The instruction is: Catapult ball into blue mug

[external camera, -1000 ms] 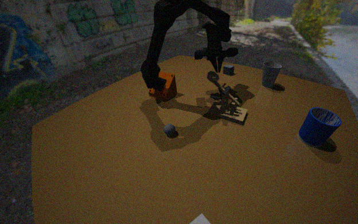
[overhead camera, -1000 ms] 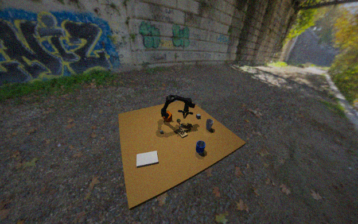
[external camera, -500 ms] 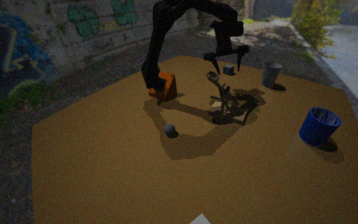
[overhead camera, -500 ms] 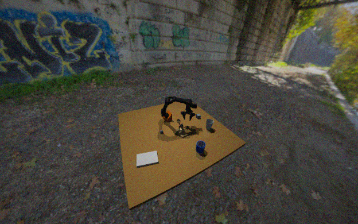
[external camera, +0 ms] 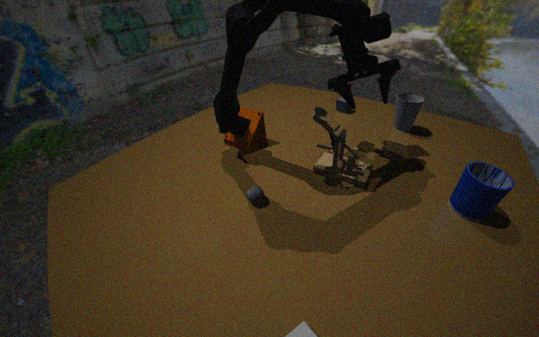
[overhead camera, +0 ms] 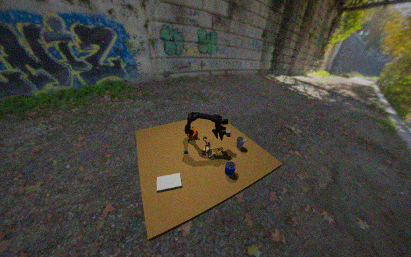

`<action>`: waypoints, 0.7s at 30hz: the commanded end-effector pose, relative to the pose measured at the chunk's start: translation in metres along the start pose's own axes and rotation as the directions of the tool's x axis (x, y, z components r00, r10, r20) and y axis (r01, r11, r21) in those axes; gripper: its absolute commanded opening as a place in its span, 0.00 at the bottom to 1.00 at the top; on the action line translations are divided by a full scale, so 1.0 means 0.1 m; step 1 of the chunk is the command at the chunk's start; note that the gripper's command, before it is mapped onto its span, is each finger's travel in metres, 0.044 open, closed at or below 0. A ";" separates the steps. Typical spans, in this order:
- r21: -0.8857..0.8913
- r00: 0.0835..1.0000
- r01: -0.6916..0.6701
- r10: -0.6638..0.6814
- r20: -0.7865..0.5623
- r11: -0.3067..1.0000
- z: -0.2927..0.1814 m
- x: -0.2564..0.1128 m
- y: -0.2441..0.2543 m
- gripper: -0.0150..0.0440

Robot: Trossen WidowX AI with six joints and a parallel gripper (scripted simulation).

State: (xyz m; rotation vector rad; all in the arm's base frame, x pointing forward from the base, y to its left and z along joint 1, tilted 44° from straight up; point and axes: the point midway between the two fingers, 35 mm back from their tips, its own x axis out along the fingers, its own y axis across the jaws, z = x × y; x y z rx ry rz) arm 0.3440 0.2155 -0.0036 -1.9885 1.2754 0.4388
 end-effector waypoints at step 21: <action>0.723 0.965 0.041 -0.214 0.150 0.690 -0.40 -0.07 -1.32 1.00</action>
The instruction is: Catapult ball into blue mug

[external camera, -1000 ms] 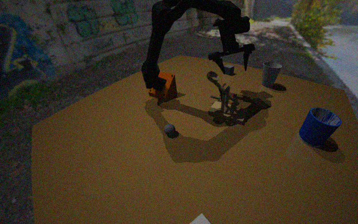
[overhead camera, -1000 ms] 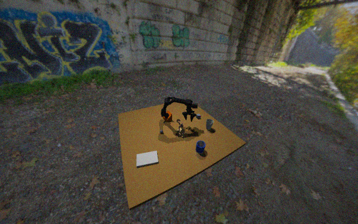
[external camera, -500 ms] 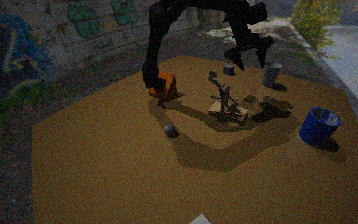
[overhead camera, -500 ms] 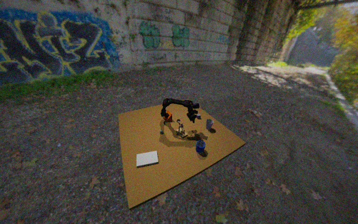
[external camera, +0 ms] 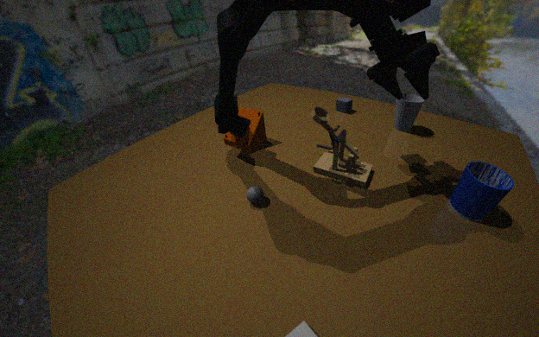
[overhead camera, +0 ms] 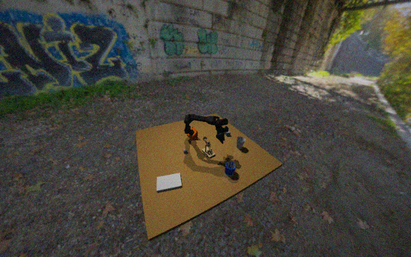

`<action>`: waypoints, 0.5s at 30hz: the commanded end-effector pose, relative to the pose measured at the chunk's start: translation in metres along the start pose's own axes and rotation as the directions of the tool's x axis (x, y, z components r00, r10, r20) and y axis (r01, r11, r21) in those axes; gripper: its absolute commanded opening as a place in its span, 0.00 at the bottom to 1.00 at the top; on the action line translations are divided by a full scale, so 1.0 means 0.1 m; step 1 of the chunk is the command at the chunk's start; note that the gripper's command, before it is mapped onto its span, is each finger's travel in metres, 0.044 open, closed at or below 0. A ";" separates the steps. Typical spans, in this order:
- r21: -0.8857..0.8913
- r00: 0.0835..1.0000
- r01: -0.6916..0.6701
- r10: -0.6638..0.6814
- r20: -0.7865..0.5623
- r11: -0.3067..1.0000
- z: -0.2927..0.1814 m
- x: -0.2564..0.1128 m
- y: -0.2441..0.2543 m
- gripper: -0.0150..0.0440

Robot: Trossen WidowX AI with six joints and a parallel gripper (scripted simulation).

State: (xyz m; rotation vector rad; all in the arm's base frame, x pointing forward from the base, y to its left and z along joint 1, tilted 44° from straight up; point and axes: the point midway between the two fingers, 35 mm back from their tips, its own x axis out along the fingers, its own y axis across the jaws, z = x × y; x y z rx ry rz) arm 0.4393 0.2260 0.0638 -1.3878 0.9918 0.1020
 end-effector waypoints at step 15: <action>0.546 0.979 0.072 -0.165 0.123 0.835 0.05 -0.06 -1.18 1.00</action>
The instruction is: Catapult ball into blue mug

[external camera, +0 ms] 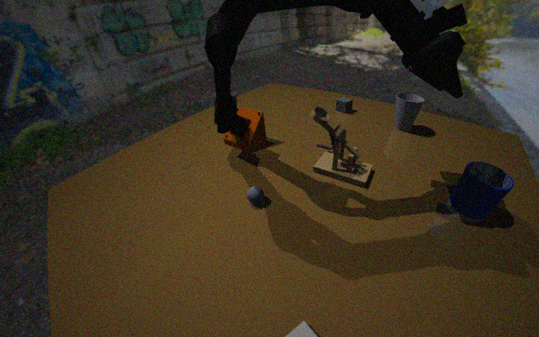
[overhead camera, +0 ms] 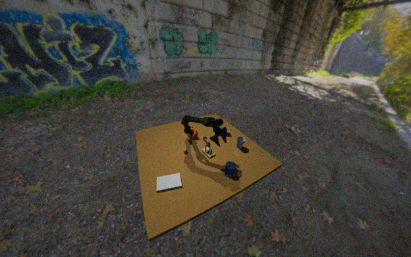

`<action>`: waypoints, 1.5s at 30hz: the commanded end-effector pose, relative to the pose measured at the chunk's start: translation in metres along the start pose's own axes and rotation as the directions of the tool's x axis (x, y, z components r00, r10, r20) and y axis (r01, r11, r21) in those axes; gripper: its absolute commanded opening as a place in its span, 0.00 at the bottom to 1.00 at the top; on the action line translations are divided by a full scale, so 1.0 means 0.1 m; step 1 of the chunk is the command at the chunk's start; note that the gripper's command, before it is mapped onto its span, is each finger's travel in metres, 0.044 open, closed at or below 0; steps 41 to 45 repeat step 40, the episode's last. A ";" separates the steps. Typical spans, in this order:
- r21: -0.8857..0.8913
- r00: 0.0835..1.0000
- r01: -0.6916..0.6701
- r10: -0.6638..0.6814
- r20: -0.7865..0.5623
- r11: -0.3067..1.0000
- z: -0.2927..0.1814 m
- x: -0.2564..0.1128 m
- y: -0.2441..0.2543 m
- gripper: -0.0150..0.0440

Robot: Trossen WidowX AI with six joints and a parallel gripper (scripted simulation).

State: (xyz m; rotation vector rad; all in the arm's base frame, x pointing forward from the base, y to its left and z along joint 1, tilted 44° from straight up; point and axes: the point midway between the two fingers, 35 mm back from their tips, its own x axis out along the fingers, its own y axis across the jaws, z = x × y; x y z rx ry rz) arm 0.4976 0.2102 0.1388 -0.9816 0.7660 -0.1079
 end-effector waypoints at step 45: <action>0.104 0.999 0.019 -0.023 0.036 0.994 0.15 0.04 -0.20 1.00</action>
